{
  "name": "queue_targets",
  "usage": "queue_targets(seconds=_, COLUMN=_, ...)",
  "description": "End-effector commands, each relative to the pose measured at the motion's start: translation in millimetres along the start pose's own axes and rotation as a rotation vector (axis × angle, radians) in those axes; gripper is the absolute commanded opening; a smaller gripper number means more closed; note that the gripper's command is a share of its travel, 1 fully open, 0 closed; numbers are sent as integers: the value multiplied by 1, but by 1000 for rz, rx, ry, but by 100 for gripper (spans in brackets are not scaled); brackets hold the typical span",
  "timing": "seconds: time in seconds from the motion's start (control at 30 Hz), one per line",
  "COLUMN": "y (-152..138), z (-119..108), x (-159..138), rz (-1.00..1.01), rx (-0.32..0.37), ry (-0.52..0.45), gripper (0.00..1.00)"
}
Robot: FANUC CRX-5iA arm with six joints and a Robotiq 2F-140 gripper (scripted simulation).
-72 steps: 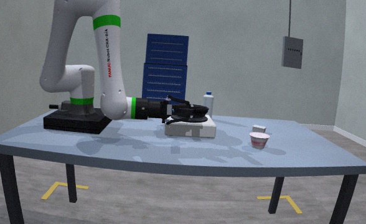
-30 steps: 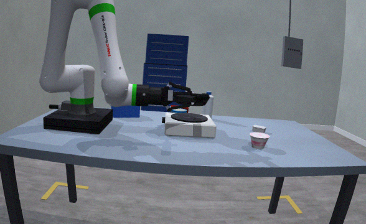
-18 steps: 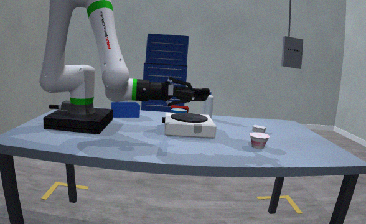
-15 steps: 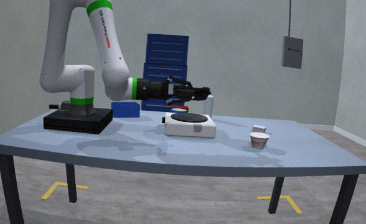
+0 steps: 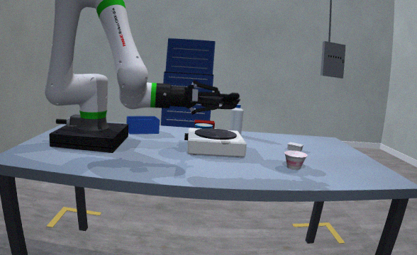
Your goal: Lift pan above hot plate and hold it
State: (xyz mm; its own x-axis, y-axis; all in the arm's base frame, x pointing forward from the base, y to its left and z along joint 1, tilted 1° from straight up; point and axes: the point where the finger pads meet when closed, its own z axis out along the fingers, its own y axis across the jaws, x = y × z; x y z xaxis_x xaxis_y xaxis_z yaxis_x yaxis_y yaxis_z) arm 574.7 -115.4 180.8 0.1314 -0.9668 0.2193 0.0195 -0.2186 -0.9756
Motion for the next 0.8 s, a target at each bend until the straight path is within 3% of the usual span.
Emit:
queue_targets(seconds=0.0, y=-4, z=0, x=1, rz=0, rx=1, ry=0, gripper=10)
queue_targets(seconds=0.77, y=-20, z=0, x=5, rz=0, rx=1, ry=0, gripper=10)
